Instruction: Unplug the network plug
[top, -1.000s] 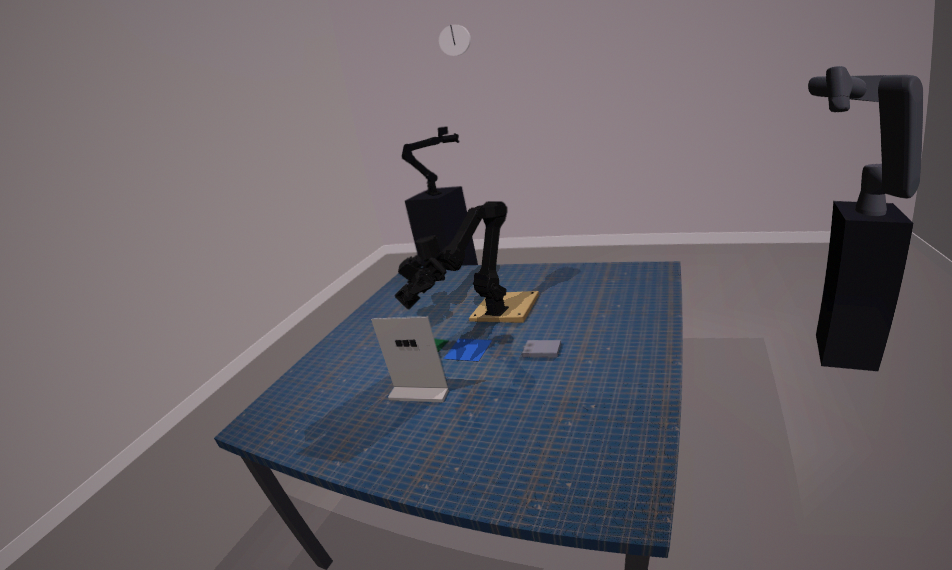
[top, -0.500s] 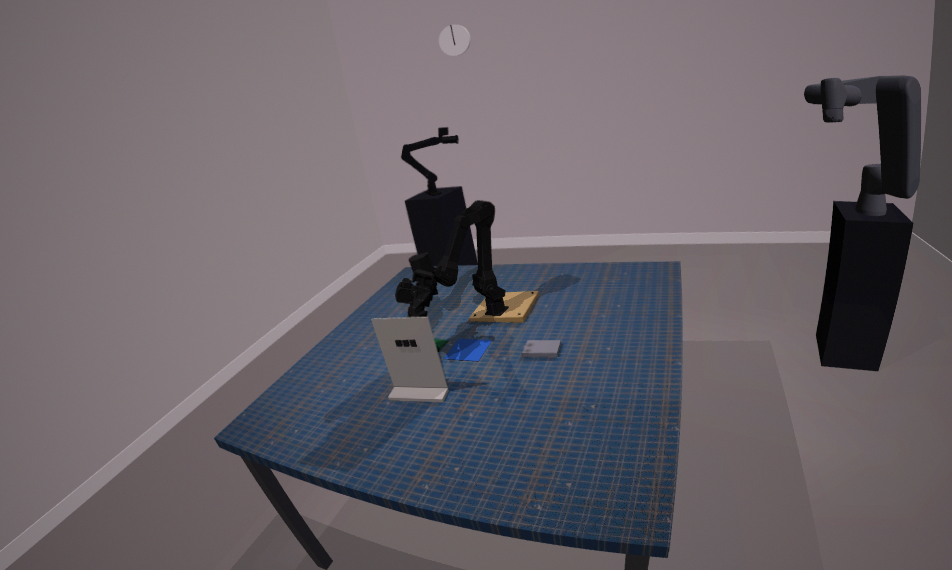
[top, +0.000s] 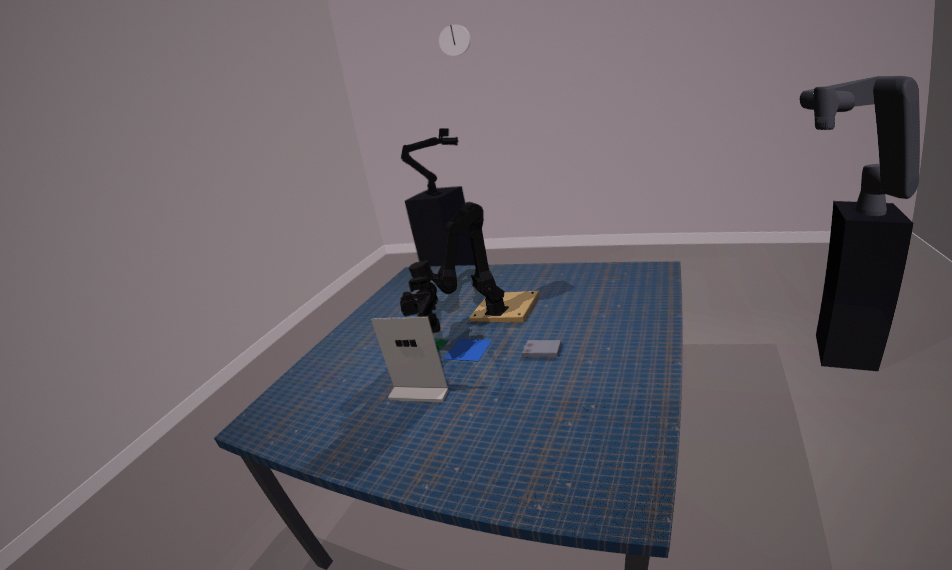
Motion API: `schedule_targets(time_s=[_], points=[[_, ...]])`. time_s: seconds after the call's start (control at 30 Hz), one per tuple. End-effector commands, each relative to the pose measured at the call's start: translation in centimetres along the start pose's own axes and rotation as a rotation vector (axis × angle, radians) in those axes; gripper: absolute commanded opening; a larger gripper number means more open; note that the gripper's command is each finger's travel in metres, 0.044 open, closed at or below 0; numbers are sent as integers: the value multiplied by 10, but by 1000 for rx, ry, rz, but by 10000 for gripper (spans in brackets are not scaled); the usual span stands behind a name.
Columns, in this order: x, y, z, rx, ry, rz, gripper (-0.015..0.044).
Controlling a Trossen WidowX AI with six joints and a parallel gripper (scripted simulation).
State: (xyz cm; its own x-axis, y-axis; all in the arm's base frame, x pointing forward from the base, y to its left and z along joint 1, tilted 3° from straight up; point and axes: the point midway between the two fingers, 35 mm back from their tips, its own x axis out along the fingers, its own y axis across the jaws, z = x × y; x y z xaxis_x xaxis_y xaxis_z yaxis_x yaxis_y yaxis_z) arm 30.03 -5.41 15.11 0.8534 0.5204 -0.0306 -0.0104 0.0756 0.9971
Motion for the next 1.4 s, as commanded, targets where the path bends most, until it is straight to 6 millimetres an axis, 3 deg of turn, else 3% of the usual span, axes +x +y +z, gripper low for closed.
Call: schedule_targets(time_s=[0.0,0.4,1.37], points=[[1,-2,-1,20,10,0,156],[56,-1,13,18,10,5,156],[96,0,25,17,9,8,156]])
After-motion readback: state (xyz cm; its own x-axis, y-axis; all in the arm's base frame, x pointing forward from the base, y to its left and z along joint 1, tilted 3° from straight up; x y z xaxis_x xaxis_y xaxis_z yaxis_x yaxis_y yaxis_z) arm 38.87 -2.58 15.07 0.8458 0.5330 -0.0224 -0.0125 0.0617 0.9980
